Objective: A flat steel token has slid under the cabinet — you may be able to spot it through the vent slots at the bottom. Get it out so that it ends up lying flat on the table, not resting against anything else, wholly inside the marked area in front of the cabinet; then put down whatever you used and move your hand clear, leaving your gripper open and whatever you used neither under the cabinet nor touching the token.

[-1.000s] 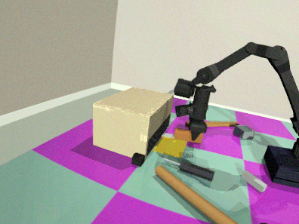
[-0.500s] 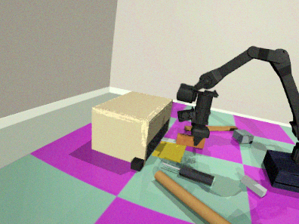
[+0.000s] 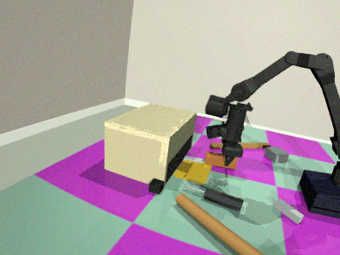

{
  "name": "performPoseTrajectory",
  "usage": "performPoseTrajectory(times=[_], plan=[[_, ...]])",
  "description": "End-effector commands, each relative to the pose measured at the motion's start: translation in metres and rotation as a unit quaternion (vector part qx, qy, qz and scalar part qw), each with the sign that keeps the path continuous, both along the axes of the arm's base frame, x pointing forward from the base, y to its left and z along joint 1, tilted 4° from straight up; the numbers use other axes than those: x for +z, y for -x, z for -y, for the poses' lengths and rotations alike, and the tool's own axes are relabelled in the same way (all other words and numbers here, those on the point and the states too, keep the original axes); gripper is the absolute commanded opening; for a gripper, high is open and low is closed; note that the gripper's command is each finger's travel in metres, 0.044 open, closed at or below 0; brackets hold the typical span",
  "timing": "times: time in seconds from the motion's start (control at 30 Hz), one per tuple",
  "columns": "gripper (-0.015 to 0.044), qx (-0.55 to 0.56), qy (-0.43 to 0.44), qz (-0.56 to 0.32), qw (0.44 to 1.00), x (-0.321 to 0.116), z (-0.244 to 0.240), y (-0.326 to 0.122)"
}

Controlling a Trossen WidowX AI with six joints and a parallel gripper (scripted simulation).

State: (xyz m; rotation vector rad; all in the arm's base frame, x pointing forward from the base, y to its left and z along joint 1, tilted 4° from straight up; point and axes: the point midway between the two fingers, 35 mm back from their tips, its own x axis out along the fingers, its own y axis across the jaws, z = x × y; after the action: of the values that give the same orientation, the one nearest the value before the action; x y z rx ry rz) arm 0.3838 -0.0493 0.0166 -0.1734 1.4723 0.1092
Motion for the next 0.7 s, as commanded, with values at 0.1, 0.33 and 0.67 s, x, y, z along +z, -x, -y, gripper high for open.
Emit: performPoseTrajectory(times=[0.1, 0.33, 0.67], plan=[[0.0, 0.003, -0.001, -0.001, 1.0, -0.002, 0.001, 0.008], [0.0, 0.003, -0.001, -0.001, 1.0, -0.002, 0.003, 0.015], [0.0, 0.003, -0.001, -0.001, 1.0, -0.004, 0.005, 0.025]])
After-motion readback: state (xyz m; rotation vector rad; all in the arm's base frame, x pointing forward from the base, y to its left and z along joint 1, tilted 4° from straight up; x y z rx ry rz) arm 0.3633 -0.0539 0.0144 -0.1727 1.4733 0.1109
